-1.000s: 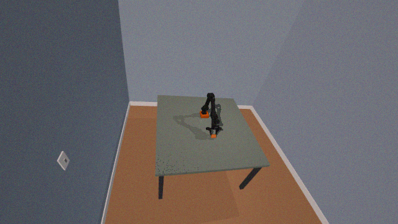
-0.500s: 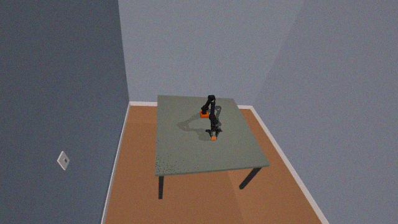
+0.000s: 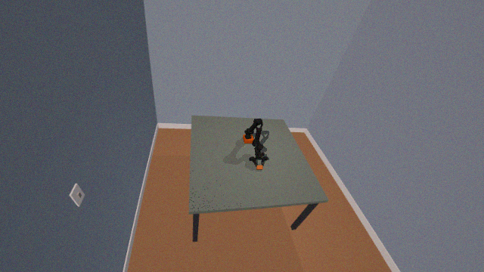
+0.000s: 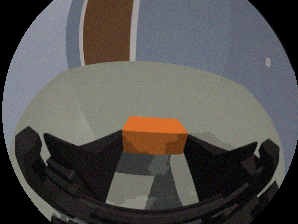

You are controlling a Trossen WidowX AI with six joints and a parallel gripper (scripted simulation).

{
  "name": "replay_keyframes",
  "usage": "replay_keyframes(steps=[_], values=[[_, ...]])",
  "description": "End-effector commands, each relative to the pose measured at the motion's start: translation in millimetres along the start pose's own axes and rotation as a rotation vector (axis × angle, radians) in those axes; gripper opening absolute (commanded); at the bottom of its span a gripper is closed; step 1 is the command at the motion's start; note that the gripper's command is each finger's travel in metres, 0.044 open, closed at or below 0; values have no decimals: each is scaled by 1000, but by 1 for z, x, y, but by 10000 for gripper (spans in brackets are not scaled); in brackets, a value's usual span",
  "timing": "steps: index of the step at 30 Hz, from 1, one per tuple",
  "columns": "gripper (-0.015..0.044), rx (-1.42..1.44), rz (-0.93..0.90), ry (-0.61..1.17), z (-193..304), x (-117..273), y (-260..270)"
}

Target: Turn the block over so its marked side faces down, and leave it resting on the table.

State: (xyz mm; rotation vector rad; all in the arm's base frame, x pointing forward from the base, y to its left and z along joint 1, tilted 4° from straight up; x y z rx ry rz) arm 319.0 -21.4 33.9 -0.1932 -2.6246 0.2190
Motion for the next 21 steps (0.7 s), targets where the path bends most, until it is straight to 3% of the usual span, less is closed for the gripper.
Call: replay_keyframes(steps=[1,21], values=[[0,7,11,-29,12,6,1],[0,6,25,-100,17,13,1]])
Point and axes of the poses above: the point midway between the two fingers, 35 mm back from their tips, its own x axis back along the fingers, its own y axis across the jaws, z = x × y, the point moved 10 cm from there along x, back along the fingers, and after that the axes turned 10 degrees about x, right-handed, at the moved point
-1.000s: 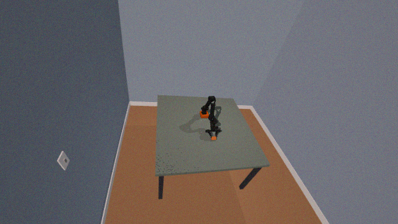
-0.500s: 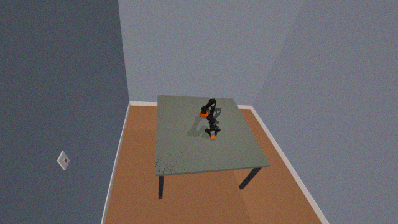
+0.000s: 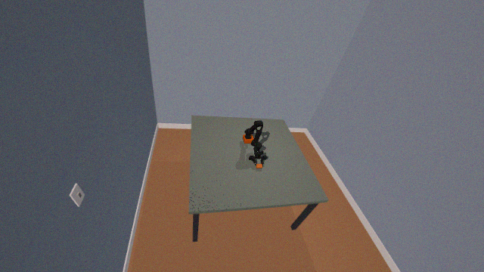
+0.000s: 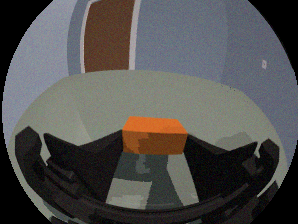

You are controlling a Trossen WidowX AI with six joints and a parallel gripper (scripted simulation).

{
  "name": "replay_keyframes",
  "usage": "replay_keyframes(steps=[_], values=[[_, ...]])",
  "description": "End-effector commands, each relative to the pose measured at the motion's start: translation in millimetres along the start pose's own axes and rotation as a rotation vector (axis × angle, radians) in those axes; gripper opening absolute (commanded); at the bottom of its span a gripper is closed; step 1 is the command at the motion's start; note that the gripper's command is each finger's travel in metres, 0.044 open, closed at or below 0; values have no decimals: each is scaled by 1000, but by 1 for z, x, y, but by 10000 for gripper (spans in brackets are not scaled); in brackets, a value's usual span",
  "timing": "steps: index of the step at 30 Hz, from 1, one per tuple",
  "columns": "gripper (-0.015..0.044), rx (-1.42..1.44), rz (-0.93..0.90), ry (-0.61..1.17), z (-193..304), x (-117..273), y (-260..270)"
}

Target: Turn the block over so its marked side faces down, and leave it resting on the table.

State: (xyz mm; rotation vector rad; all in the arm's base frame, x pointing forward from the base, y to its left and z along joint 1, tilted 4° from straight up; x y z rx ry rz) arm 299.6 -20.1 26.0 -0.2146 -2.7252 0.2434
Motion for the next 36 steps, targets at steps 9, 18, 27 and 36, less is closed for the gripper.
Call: replay_keyframes(steps=[9,18,27,36], values=[[184,6,4,2,1,0,0],[420,6,4,2,1,0,0],[440,6,4,2,1,0,0],[440,6,4,2,1,0,0]])
Point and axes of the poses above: the point midway between the two fingers, 35 mm back from their tips, its own x axis back along the fingers, its own y axis across the jaws, z = x × y, the point moved 10 cm from there along x, back along the fingers, and after that the axes turned 10 degrees about x, right-handed, at the moved point
